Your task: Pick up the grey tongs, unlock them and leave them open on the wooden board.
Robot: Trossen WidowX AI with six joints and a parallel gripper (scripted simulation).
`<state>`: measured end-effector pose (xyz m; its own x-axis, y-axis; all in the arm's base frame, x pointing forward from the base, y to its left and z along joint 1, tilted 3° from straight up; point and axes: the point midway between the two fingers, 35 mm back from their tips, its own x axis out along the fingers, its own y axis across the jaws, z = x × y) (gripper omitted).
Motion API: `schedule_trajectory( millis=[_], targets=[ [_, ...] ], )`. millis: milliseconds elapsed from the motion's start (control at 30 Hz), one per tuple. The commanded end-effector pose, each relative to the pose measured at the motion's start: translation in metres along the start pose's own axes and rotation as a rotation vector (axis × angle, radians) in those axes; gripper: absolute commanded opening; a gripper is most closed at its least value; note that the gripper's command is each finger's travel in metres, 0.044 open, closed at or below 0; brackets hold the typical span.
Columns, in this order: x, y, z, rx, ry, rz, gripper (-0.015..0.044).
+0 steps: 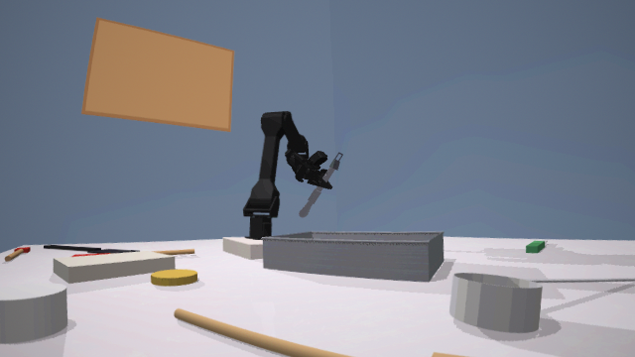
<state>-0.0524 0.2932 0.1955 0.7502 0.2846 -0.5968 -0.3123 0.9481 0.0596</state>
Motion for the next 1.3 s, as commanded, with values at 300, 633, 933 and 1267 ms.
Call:
schedule_trajectory(
  millis=[300,633,933,1267],
  targets=[
    [0.0,0.0,0.001,-0.001,-0.011,0.0,-0.015],
    [0.0,0.0,0.001,-0.001,-0.011,0.0,-0.015],
    [0.009,-0.005,-0.001,-0.01,0.08,-0.052,-0.015],
    [0.026,-0.012,-0.005,-0.024,0.365,-0.138,-0.015]
  ],
)
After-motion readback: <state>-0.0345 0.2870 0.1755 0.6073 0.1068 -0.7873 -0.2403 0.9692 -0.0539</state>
